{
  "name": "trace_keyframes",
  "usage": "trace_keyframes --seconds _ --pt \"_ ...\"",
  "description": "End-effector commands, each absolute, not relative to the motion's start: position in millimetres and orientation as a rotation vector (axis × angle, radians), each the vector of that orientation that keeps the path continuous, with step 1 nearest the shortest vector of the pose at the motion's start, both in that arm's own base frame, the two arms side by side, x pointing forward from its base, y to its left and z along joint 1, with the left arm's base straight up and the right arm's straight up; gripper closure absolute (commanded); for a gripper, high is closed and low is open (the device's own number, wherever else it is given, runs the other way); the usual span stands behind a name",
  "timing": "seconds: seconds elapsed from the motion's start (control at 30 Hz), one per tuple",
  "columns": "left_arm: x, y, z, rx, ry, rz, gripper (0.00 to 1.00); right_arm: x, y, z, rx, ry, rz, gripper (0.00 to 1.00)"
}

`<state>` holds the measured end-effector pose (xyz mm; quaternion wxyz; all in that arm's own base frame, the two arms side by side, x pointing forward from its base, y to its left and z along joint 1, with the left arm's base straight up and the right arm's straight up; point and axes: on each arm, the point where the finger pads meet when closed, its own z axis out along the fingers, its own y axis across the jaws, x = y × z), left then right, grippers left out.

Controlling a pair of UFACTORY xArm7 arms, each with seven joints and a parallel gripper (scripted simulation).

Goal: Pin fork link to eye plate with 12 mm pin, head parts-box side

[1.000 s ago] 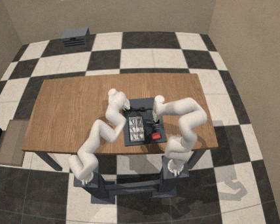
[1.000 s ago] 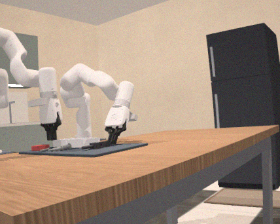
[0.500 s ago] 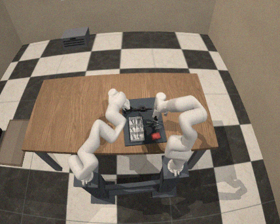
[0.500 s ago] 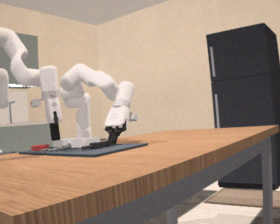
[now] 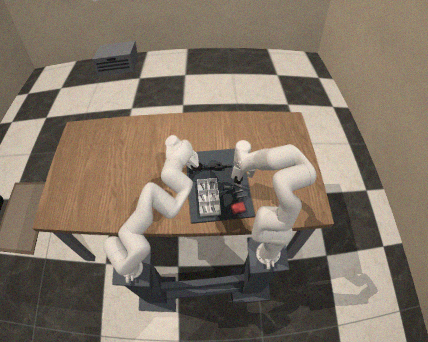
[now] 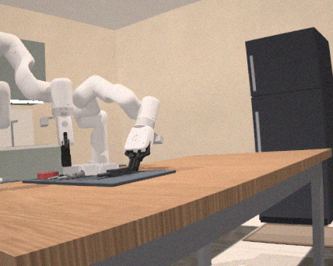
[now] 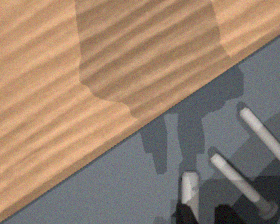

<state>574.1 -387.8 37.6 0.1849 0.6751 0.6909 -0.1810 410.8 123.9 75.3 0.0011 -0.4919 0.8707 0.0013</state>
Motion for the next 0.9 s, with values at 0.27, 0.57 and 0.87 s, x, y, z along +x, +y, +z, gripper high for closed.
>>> trace_keyframes --seconds 0.27,0.57,0.87 --pt "575.4 -388.3 40.1 1.901 1.943 -0.507 1.00 412.4 124.3 76.9 -1.540 2.733 -0.001 0.83" --pt "575.4 -388.3 40.1 1.901 1.943 -0.507 1.00 412.4 124.3 76.9 -1.540 2.733 -0.001 0.74" --pt "575.4 -388.3 40.1 1.901 1.943 -0.507 1.00 412.4 124.3 76.9 -1.540 2.733 -0.001 0.74"
